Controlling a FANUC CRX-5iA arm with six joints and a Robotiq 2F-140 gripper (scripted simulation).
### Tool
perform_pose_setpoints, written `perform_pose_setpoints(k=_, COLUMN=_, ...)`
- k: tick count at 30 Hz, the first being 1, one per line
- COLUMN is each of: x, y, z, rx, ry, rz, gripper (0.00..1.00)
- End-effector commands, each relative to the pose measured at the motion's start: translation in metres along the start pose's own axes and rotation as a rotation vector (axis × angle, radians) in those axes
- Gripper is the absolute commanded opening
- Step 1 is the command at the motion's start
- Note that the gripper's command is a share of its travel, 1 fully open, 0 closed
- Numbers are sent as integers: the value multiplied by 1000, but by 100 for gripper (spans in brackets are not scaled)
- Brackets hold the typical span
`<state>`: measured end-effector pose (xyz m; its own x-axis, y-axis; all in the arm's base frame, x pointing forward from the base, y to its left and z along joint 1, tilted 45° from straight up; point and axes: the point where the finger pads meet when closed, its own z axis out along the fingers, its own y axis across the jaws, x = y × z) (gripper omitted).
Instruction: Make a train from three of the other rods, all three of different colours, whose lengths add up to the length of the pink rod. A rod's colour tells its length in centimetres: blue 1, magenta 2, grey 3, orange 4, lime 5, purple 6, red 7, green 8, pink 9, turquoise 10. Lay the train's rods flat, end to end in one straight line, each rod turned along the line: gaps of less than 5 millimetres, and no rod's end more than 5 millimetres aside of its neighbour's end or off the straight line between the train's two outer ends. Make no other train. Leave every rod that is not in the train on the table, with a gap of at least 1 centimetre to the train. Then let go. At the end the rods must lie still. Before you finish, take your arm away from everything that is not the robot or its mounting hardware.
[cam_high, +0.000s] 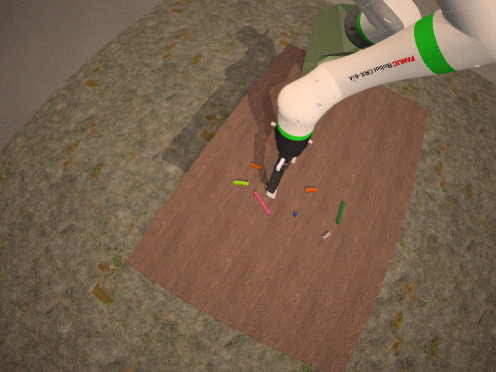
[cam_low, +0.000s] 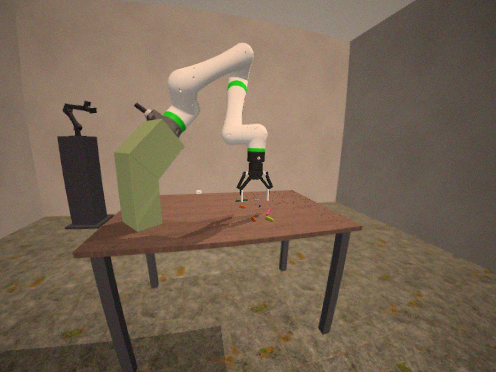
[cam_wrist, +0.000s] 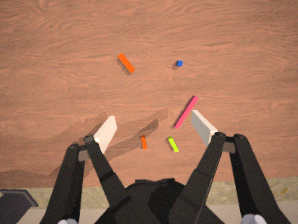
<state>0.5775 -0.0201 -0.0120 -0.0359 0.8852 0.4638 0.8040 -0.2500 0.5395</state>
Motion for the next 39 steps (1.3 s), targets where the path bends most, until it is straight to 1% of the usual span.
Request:
perform_pose_setpoints(k=1, x=6, y=7, z=1, rx=1, ry=2, rz=66, gripper=100)
perform_pose_setpoints(k=4, x=20, y=21, z=2, rx=3, ry=4, rz=201, gripper=100)
perform_pose_setpoints(k=8, x=30, y=31, z=2, rx=5, ry=4, rz=298, gripper=100)
perform_pose_setpoints(k=10, x=30, y=31, z=2, rx=5, ry=4, rz=298, gripper=100)
perform_pose_setpoints(k=12, x=40, y=42, z=2, rx=5, ry=4, rz=401, gripper=100)
perform_pose_setpoints(k=25, x=74, y=74, z=0, rx=1, ry=0, rz=731, gripper=100)
perform_pose_setpoints(k=30, x=79, y=79, z=0, rx=0, ry=0, rz=778, gripper=100)
perform_pose_setpoints(k=39, x=80, y=79, z=0, rx=0, ry=0, rz=780, gripper=100)
